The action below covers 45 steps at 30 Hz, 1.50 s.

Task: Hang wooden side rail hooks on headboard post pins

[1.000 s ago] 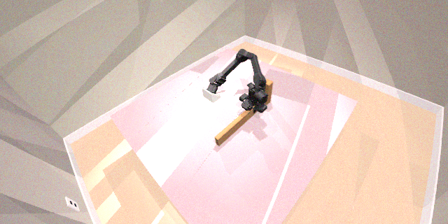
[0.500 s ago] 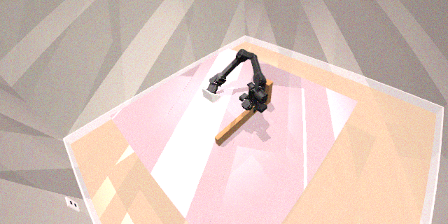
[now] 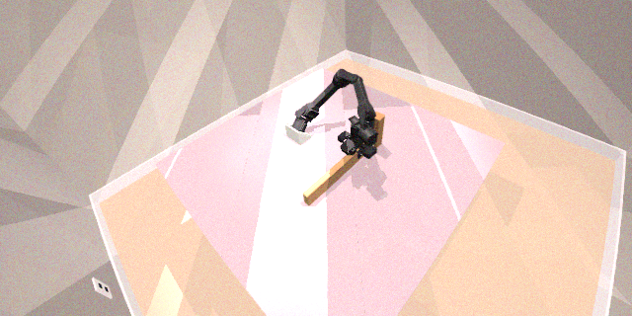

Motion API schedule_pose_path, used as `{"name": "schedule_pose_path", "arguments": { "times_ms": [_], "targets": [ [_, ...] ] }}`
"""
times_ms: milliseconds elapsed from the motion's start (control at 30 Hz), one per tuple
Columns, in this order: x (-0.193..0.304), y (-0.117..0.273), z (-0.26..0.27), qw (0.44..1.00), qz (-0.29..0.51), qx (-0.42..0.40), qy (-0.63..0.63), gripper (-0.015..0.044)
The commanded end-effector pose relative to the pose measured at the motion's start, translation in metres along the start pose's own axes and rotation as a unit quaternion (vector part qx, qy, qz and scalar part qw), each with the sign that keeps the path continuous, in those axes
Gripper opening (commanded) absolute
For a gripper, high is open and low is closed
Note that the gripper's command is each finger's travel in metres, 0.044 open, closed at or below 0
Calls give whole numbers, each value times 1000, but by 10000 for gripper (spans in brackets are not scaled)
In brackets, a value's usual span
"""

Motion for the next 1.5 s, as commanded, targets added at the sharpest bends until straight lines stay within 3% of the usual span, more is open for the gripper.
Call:
{"name": "schedule_pose_path", "arguments": {
  "times_ms": [0,1467],
  "targets": [
    [-2,5,0,1000,-4,-3,-1,0],
    [0,8,-1,1000,-4,-3,-1,0]
  ]
}}
Point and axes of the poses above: the point midway between the two fingers, 35 mm back from their tips, its own y axis back along the fingers, its own z axis across the jaws, x = y × z, the point moved 3 cm from there along y, back along the fingers, and after that the axes turned 15 degrees about y, right-handed, at the moved point
